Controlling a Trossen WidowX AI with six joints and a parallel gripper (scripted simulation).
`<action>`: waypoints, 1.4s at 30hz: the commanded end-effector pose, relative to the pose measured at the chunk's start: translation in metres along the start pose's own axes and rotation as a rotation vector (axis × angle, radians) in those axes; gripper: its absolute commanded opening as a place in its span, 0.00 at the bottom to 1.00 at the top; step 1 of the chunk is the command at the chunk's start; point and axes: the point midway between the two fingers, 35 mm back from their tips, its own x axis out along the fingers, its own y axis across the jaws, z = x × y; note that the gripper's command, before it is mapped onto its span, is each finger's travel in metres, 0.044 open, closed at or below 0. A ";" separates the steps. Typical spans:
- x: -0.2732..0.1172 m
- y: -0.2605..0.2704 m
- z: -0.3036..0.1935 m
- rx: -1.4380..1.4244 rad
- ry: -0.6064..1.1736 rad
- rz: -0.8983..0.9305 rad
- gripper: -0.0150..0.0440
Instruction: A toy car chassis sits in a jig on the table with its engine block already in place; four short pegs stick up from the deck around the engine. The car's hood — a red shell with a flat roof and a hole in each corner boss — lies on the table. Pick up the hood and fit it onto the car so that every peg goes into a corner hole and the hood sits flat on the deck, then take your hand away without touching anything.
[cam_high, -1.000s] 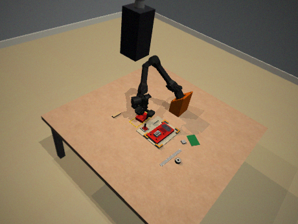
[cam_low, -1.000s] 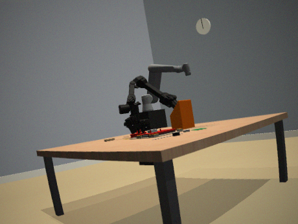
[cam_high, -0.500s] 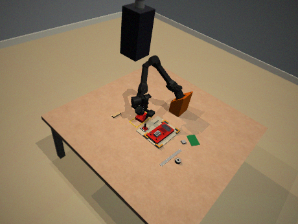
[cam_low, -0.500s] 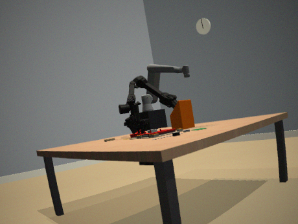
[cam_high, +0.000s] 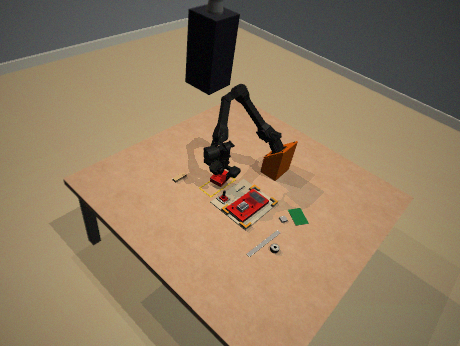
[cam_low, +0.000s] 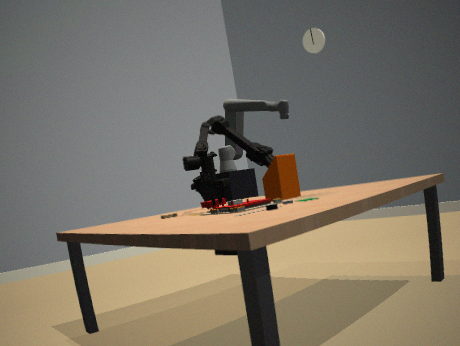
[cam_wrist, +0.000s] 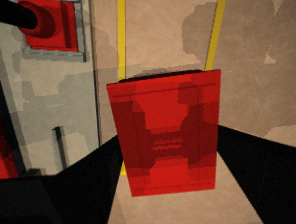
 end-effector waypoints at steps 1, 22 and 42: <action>-0.011 -0.004 0.001 0.013 -0.008 -0.007 0.25; -0.065 -0.003 0.001 0.013 -0.008 -0.004 0.25; -0.073 0.023 0.025 0.036 -0.008 0.012 0.25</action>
